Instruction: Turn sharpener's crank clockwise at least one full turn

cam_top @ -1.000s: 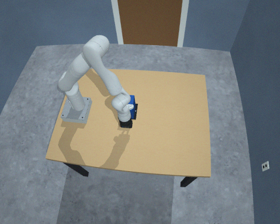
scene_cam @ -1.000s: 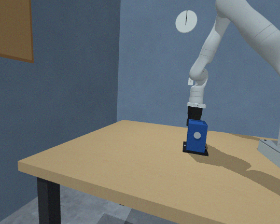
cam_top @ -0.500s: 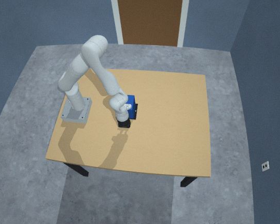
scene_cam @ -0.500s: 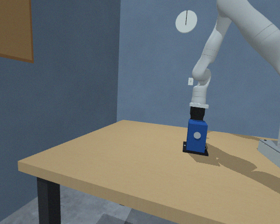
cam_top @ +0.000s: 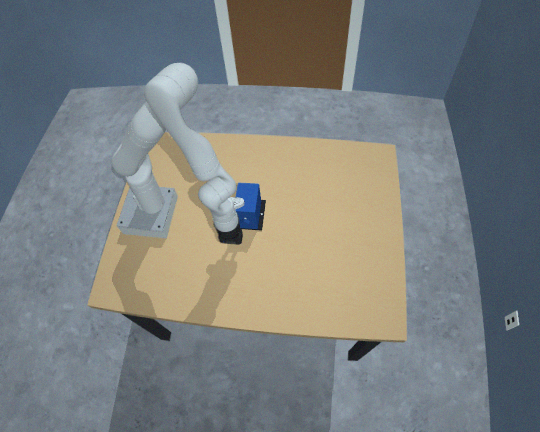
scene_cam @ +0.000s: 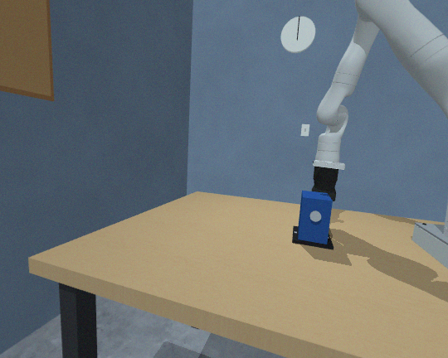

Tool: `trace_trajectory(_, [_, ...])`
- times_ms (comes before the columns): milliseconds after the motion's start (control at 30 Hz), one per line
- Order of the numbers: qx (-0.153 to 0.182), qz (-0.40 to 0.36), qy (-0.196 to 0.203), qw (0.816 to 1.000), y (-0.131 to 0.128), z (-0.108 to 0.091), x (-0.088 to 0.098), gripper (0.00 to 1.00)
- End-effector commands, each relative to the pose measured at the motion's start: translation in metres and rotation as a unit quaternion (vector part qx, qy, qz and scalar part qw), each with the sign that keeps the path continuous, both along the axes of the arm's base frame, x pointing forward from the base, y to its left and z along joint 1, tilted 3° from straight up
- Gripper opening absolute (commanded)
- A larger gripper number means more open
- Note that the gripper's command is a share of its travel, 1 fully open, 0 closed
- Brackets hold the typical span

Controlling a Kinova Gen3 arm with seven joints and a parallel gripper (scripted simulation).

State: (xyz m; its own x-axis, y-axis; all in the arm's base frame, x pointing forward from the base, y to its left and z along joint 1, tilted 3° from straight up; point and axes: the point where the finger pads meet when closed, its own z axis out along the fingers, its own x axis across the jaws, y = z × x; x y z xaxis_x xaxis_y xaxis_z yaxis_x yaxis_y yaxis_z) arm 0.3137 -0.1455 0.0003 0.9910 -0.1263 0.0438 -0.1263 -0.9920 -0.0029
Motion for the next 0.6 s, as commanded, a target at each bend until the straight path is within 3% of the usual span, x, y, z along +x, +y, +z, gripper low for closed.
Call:
trace_trajectory(0, [0.001, 0.004, -0.002, 1.0, 0.001, 0.009, -0.006, 0.0])
trace_trajectory(567, [0.001, 0.004, 0.0, 1.0, 0.003, 0.027, -0.016, 0.0])
